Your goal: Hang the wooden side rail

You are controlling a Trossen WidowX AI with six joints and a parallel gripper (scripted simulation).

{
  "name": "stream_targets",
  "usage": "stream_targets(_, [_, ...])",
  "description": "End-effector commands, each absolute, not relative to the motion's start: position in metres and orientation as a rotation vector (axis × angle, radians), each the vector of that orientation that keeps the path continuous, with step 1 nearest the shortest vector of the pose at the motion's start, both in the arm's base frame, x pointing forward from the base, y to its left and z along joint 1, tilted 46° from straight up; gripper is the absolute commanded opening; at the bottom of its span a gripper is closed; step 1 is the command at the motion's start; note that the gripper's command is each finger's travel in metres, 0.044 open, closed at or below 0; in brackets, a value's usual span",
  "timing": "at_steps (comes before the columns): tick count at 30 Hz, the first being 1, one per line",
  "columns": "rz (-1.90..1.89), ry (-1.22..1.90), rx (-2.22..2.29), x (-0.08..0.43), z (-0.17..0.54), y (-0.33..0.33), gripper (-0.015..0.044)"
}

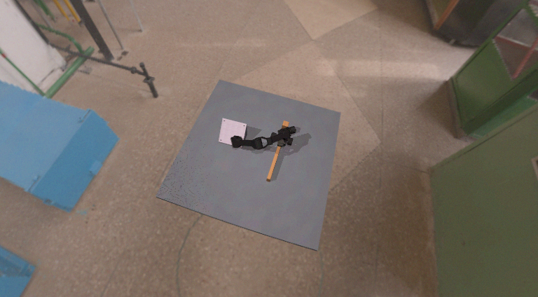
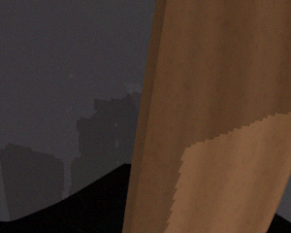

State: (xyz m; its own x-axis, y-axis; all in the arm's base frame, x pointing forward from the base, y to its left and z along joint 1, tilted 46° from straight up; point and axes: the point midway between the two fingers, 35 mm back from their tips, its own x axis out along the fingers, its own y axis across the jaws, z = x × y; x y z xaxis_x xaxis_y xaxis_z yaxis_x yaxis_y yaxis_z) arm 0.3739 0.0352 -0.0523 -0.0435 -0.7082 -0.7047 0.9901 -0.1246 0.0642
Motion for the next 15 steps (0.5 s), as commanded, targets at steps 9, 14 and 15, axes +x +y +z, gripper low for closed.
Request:
stream_targets(9, [-1.564,0.534,0.706,0.3742,-0.0537,0.0375,0.0000])
stream_targets(14, [-1.564,0.534,0.706,0.3742,-0.0543,0.0369,0.0000])
stream_targets(15, [-1.564,0.534,0.706,0.3742,-0.0544,0.0368,0.0000])
